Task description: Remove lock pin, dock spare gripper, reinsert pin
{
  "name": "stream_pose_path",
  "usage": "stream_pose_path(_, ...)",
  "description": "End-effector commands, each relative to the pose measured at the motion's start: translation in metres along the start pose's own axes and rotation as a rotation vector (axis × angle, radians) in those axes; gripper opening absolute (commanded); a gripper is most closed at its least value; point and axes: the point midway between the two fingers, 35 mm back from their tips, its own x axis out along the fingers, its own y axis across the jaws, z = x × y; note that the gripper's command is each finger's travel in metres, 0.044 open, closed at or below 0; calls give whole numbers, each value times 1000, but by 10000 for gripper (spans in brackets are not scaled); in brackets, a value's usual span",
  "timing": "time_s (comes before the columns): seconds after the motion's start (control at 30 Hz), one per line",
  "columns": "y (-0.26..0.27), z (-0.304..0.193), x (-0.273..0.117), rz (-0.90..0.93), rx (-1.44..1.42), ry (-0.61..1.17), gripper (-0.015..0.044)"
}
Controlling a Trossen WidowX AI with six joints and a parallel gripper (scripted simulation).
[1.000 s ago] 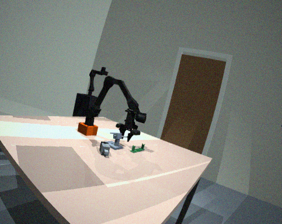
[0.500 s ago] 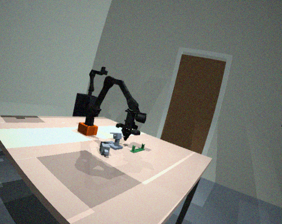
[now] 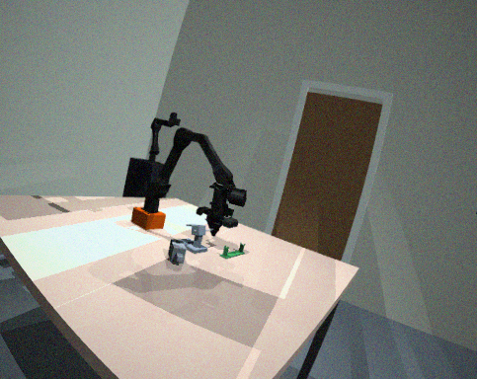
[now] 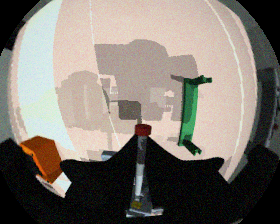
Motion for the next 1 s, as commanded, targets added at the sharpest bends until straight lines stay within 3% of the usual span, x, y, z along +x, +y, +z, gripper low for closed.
stream_pose_path(0.0,-1,4,-1,0,-8,-21,0)
stream_pose_path(0.97,-1,26,-3,-2,-8,-27,0)
